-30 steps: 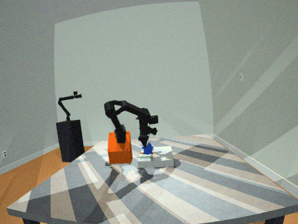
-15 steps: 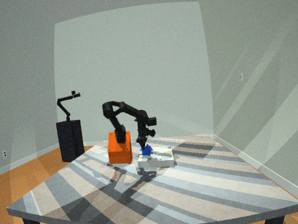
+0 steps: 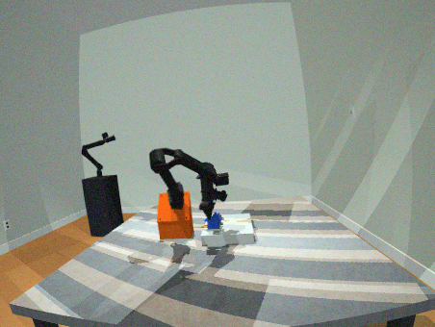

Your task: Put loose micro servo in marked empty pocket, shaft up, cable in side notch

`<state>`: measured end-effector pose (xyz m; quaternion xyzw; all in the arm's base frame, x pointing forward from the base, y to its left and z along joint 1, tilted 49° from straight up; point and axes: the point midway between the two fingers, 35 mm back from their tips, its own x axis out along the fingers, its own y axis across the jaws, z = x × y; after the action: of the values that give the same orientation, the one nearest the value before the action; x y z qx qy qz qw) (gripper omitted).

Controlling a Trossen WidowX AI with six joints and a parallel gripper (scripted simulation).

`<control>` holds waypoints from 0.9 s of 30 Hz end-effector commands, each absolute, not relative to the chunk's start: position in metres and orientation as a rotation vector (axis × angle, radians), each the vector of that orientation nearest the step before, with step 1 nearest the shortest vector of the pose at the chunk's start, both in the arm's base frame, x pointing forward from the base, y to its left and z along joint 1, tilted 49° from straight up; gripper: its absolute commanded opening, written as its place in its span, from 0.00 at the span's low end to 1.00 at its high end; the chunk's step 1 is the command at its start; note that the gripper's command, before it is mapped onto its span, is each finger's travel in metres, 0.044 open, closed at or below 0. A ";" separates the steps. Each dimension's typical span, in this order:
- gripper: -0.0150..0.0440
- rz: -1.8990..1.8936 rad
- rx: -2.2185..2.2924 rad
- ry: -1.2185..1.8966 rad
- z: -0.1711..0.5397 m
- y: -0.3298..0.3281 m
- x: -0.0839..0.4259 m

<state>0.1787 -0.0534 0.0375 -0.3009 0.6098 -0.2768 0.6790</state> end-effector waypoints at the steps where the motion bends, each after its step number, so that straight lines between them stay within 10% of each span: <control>1: 0.25 -0.621 -0.680 1.365 0.037 -0.055 0.179; 27: 0.25 -0.622 -0.681 1.365 0.021 -0.074 0.182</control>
<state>0.1817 -0.0717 0.0228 -0.3005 0.6076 -0.2780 0.6806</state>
